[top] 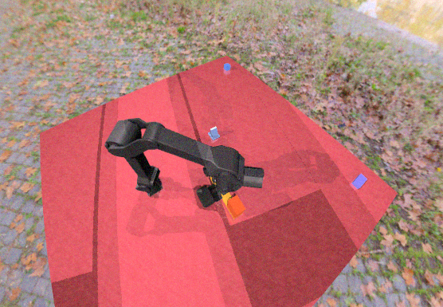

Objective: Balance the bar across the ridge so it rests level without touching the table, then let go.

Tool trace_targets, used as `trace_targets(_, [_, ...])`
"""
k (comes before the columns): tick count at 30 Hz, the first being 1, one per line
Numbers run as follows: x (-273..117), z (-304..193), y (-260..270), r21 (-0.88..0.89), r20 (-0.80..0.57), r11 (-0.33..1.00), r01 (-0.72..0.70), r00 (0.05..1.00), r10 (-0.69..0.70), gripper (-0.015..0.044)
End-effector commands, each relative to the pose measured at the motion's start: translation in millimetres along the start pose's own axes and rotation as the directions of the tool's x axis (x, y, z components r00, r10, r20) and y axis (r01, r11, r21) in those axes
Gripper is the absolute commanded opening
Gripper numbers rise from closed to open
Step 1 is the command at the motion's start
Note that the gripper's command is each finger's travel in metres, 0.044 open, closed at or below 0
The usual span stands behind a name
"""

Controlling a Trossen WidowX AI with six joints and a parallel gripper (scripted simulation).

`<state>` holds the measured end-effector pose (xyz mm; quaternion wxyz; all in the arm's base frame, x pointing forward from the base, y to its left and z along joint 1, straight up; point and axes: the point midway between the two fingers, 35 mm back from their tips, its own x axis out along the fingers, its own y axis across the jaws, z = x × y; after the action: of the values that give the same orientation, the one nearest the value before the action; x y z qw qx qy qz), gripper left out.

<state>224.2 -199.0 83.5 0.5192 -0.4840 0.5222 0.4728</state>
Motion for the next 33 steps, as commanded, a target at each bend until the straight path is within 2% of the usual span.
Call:
trace_targets(1, [-14.9, -1.2, -2.2, -0.002, -0.007, 1.0, 0.014, 1.0, -0.014, 0.0])
trace_targets(23, [-69.6, 2.3, 2.3, -0.004, -0.005, 1.0, 0.016, 1.0, -0.016, 0.0])
trace_targets(33, [-72.4, 16.2, -13.5, -0.006, -0.003, 1.0, 0.018, 1.0, -0.018, 0.0])
